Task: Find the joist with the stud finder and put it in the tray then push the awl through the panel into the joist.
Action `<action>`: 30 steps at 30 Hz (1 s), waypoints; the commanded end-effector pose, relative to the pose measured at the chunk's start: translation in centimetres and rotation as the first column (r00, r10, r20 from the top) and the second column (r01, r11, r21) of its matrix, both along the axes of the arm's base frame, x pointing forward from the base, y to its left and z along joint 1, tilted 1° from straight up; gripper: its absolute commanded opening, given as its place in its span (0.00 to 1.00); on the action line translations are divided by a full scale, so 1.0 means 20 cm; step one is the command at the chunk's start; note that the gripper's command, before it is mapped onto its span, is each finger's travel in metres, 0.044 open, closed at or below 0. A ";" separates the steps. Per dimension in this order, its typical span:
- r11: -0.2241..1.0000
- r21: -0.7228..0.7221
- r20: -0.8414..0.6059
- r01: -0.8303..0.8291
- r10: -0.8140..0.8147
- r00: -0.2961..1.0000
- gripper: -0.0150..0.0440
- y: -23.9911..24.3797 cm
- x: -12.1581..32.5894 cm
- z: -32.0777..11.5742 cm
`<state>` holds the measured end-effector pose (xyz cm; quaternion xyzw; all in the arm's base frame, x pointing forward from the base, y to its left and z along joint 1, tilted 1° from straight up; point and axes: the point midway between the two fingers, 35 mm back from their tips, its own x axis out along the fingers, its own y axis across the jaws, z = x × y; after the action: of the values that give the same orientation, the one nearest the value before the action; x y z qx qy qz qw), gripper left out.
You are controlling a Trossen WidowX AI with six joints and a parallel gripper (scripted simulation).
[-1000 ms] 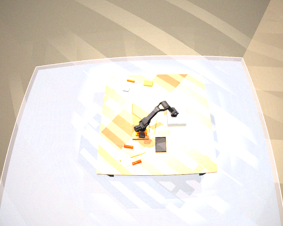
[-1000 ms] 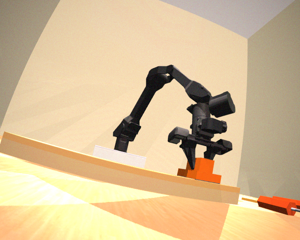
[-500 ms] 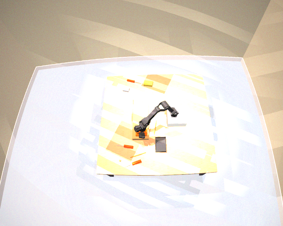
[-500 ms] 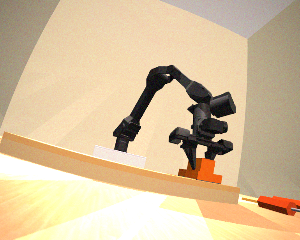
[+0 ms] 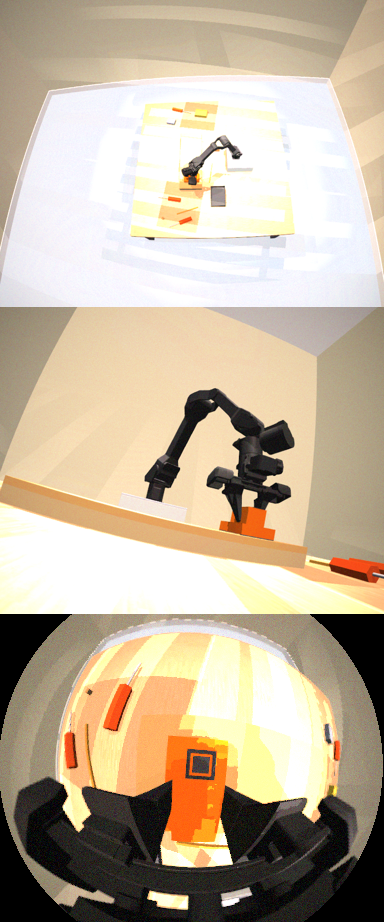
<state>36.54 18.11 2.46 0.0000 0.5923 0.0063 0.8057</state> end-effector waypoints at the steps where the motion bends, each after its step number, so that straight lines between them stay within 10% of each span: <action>1: 1.000 -0.002 -0.003 -0.003 0.003 1.000 0.25 -0.04 0.00 0.00; 30: 1.000 -0.006 -0.002 -0.003 0.003 1.000 0.25 -0.29 0.00 -0.01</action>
<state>36.67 13.03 2.40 -0.0020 0.5923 0.0048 0.8057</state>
